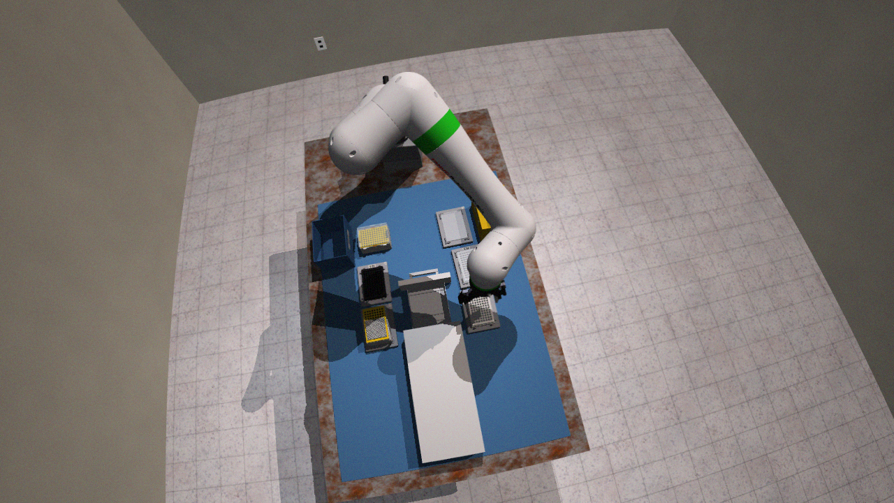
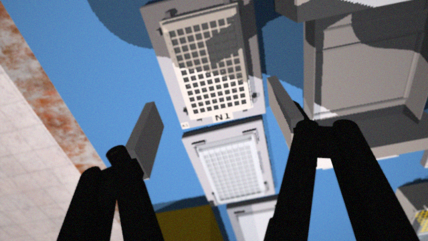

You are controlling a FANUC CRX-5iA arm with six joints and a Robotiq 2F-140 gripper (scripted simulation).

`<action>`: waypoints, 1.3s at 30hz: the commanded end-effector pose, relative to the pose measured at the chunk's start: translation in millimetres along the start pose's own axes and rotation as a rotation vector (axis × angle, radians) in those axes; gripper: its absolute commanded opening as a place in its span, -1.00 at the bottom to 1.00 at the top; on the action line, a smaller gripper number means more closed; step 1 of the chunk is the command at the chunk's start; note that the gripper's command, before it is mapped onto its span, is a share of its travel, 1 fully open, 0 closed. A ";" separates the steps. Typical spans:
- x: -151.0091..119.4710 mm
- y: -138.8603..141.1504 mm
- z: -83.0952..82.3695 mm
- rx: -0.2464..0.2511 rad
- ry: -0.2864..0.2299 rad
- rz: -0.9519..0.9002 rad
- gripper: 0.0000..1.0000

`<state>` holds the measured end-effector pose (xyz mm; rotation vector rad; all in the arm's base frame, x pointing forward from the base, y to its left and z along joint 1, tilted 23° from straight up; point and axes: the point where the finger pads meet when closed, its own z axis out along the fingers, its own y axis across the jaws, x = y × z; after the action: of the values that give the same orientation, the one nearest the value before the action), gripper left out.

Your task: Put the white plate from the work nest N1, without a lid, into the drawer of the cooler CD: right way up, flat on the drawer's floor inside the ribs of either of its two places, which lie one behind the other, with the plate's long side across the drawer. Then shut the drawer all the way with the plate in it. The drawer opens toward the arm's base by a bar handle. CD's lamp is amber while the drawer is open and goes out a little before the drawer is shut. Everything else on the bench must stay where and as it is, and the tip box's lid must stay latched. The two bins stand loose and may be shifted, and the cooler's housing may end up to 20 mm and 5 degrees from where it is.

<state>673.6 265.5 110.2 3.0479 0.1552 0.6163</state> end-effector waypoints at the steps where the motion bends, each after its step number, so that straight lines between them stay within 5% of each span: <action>1: 0.2 -0.1 2.3 0.000 0.000 0.000 0.33; 39: 0.2 -0.1 47.6 0.000 0.000 0.000 0.33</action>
<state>691.5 265.2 67.7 3.0479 0.1552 0.6162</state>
